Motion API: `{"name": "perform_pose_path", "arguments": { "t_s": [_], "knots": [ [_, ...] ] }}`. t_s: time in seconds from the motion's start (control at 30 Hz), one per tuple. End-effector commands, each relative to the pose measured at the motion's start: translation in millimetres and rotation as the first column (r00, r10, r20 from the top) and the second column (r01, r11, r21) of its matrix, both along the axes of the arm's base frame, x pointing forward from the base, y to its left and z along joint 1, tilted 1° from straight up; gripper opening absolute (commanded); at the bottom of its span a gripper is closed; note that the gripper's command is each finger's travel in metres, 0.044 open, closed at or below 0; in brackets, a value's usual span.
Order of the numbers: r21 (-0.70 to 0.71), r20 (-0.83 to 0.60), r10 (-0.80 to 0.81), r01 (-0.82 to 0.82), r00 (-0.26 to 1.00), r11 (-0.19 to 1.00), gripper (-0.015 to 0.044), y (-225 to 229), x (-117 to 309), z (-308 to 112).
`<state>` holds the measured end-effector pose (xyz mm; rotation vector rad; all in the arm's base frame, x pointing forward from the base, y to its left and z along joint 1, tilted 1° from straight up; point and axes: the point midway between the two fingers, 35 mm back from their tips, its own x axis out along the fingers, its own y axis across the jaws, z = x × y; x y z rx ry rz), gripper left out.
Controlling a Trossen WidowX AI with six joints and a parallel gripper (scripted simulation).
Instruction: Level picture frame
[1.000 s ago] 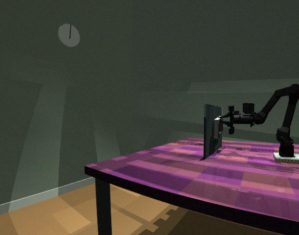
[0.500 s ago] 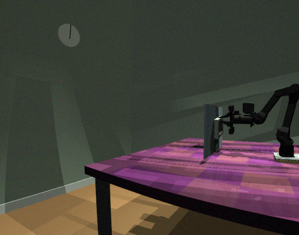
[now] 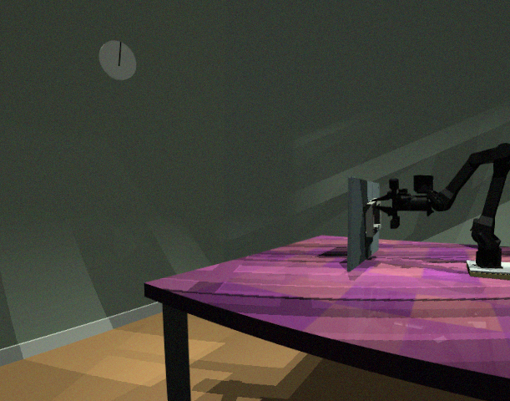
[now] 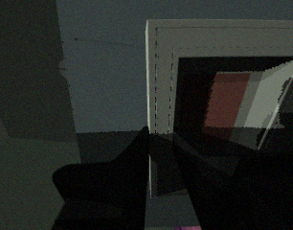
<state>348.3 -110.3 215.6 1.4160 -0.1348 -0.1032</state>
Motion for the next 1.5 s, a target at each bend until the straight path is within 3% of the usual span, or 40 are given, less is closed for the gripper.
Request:
{"name": "perform_pose_path", "arguments": {
  "t_s": [0.0, 1.47],
  "knots": [
    [-0.008, 0.009, 0.001, -0.001, 1.0, 1.0, 0.0, 0.9, -0.7, 5.2],
    [-0.008, 0.009, 0.001, -0.001, 1.0, 1.0, 0.0, 1.8, -0.8, 10.6]
  ]
}}
